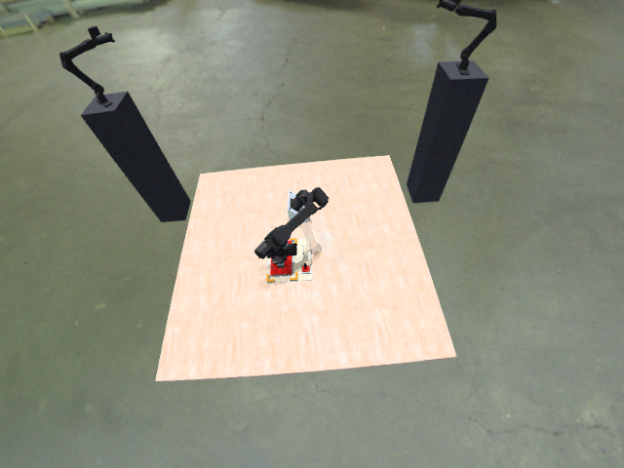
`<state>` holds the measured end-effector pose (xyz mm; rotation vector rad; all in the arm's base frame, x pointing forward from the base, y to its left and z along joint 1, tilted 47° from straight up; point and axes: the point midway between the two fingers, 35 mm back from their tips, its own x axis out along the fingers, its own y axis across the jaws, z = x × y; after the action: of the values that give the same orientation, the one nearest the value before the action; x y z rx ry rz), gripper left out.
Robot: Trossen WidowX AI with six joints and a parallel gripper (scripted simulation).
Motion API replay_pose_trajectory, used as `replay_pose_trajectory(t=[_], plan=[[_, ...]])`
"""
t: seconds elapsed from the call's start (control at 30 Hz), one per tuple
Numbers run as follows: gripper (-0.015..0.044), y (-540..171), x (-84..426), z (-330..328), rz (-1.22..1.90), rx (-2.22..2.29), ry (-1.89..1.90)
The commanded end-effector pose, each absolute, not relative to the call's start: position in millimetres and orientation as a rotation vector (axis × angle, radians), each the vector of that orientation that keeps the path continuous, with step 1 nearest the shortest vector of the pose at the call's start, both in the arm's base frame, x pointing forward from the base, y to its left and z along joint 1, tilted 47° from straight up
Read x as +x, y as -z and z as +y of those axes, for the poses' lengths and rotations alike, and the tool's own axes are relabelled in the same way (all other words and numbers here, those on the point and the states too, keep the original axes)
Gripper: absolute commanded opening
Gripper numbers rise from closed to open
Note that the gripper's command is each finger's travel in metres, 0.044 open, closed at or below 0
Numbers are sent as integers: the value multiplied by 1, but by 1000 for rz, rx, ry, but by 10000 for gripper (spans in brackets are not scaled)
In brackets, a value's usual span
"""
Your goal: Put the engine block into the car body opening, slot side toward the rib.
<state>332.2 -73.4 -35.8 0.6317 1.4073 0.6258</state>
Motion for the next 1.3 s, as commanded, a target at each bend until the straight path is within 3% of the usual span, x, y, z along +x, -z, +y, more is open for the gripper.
replay_pose_trajectory(t=[0.0, 1.27], plan=[[159, 36, 334, -76, 1412, 641, -608], [159, 38, 336, -76, 1408, 634, -614]])
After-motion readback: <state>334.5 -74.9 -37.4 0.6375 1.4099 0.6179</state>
